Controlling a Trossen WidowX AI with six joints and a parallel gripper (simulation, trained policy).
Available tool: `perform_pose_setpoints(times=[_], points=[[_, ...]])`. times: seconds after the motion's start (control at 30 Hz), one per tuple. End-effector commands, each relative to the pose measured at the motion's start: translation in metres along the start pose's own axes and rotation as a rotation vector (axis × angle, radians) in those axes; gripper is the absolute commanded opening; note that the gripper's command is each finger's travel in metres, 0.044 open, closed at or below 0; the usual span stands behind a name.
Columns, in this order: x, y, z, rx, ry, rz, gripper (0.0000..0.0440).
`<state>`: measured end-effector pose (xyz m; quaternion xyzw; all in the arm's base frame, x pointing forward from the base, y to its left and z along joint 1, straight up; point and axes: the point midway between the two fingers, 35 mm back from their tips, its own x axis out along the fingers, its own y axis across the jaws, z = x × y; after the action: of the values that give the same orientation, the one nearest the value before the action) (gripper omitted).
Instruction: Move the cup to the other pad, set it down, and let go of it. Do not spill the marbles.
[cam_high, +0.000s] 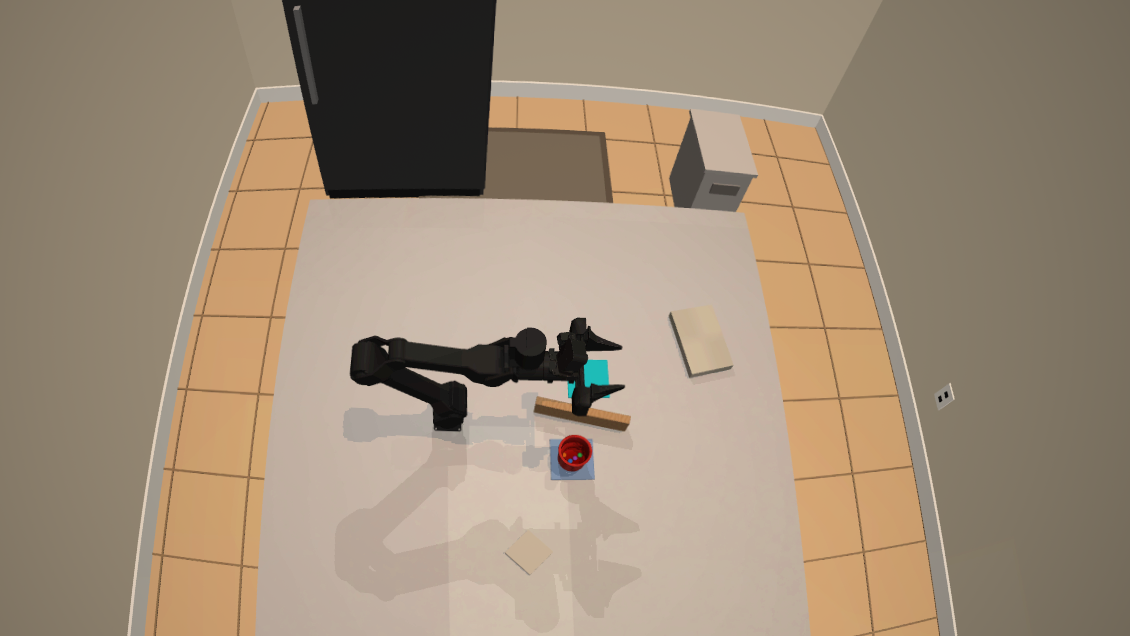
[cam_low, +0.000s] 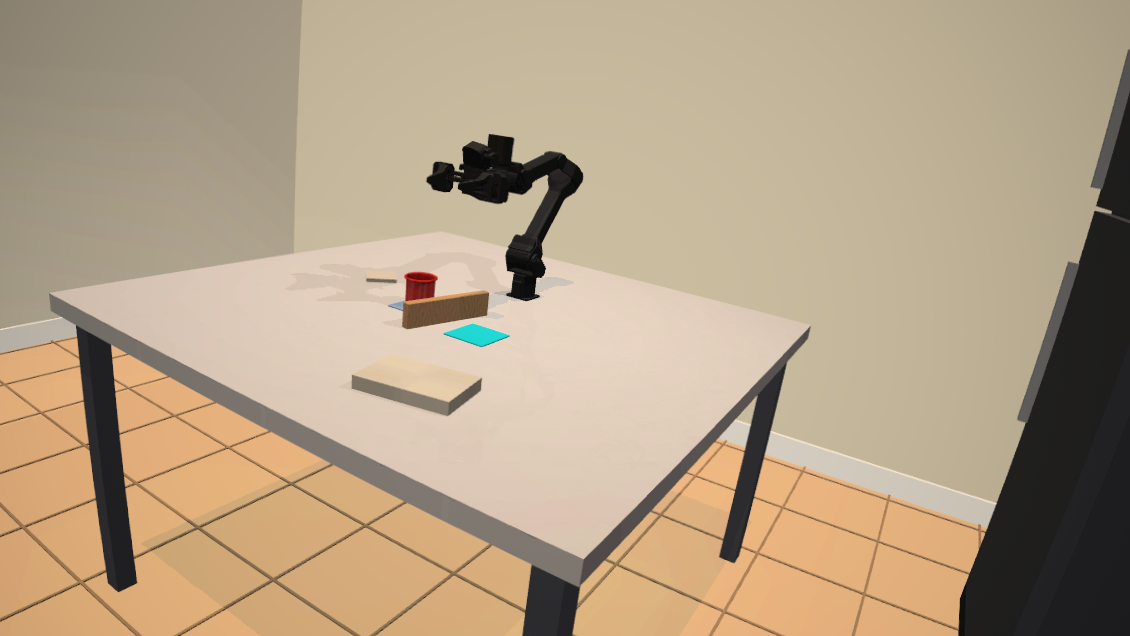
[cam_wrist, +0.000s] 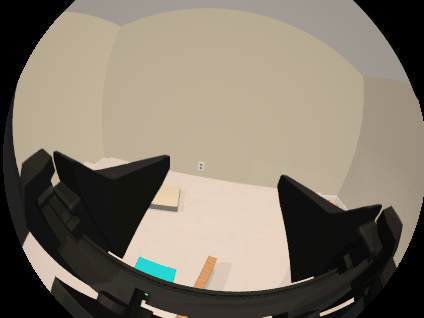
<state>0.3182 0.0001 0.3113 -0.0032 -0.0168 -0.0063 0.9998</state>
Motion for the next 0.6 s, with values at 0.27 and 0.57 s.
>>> perform_pose_setpoints(times=[0.27, 0.57], points=[[0.001, 0.003, -0.013, 0.024, 0.093, -0.006, 0.0164], [0.004, 0.012, -0.025, 0.052, 0.219, 0.013, 0.0073]])
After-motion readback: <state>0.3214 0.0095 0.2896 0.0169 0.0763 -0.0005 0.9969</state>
